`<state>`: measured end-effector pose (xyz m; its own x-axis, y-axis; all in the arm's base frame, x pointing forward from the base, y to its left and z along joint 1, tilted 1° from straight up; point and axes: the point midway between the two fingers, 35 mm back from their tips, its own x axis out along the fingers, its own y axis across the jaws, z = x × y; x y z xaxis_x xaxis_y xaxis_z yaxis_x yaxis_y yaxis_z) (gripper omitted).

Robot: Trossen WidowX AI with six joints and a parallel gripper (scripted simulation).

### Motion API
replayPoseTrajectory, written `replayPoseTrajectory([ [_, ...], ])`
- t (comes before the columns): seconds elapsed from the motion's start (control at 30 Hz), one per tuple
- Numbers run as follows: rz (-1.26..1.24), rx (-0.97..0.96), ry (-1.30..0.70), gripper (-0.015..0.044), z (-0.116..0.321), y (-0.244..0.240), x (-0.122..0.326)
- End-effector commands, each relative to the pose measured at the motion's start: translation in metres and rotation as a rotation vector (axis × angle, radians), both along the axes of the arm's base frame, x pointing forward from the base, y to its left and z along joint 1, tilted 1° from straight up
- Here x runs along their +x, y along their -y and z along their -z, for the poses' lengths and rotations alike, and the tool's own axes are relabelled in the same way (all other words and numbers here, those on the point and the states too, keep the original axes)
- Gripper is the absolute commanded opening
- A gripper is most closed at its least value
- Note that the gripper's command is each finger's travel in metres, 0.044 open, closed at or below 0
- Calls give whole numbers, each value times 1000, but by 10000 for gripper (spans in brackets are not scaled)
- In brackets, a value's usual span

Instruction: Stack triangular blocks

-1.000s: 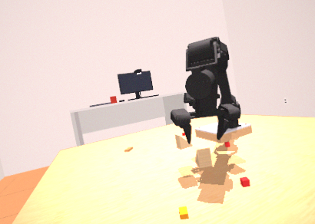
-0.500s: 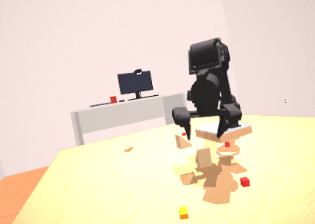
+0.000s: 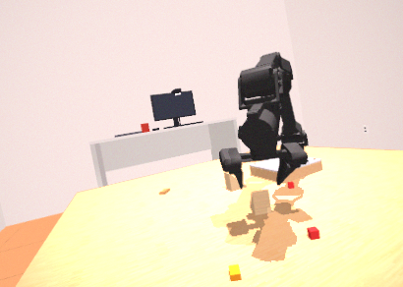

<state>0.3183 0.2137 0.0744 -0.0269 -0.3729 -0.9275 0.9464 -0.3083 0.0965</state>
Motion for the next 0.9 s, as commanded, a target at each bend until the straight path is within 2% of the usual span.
replayPoseTrajectory([
  [0.0,5,-1,-18,440,9,3,-1],
  [0.87,39,1,-71,440,49,18,-4],
])
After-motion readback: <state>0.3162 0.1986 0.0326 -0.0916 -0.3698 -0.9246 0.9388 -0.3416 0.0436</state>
